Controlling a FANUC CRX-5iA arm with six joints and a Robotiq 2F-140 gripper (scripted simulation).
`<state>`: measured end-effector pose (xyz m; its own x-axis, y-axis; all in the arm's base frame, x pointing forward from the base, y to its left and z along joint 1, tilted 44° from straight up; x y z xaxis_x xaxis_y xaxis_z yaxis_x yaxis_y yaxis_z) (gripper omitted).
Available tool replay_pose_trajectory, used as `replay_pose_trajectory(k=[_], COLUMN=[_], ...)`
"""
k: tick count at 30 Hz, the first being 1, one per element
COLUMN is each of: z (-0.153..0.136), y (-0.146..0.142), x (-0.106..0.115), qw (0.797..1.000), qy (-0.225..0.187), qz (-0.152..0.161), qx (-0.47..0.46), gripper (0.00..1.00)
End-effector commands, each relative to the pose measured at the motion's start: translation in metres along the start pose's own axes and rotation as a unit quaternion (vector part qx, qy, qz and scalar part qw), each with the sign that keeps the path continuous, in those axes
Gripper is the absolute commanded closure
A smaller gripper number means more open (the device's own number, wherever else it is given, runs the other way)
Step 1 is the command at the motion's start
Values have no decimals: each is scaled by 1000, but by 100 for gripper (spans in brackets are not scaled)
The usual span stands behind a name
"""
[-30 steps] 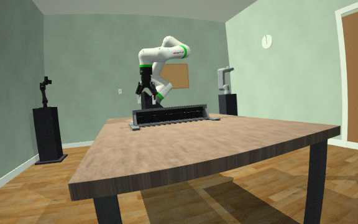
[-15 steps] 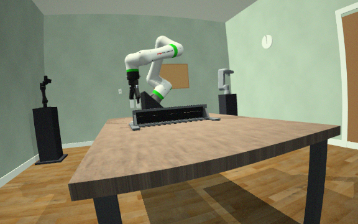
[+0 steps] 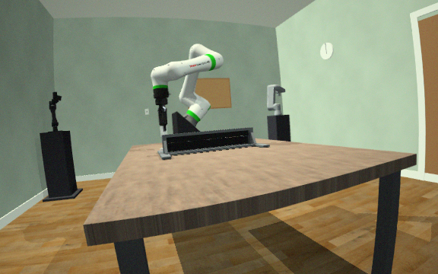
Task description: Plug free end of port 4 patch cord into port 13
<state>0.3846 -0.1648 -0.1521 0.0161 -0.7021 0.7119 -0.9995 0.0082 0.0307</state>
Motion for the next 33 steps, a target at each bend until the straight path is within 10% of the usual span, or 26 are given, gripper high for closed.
replay_pose_trajectory(k=[1, 23, 33], z=[0, -1, -61], y=[0, -1, -34], x=[0, 0, 16], qw=[1000, 1000, 990], qy=[0, 1, 24], qz=[0, 1, 75], qx=[0, 2, 115], gripper=[100, 100, 100])
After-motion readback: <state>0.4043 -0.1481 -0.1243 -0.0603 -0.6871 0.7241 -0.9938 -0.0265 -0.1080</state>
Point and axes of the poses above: the point where the finger pads meet when closed, its own x axis back along the fingers, its own y axis across the jaws, z = x × y, the point moved 5 cm from there along x, back along the fingers, and after that the axes turned 12 degrees about -x, right-handed, at the moved point
